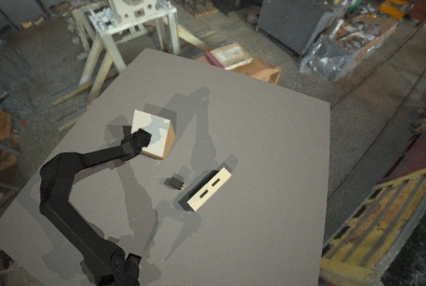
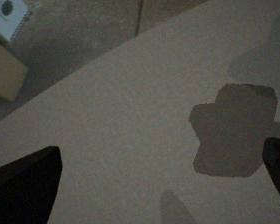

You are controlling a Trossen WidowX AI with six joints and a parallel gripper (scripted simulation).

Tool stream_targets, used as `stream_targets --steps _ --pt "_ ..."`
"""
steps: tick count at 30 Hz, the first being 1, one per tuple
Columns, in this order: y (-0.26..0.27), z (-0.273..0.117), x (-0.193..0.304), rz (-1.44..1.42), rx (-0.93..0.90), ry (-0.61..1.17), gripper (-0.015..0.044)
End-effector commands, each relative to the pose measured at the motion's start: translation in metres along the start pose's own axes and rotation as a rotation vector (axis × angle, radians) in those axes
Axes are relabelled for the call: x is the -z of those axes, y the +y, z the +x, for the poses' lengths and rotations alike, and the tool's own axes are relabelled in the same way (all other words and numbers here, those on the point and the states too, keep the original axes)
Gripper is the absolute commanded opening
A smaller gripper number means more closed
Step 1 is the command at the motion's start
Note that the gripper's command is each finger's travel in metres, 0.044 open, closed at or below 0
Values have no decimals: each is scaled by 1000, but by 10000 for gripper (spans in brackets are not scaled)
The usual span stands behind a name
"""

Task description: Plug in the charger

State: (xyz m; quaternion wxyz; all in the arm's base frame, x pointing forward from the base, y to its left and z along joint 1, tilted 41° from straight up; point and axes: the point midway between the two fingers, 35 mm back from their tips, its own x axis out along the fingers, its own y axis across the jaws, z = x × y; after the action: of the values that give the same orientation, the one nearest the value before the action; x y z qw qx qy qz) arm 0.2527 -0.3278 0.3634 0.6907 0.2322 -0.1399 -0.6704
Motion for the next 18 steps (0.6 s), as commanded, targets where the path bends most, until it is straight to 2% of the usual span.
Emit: stream_targets --steps 1,18 --pt "3 -11 25 -83 -22 70 440" --pt "2 -73 120 -447 -131 332 440"
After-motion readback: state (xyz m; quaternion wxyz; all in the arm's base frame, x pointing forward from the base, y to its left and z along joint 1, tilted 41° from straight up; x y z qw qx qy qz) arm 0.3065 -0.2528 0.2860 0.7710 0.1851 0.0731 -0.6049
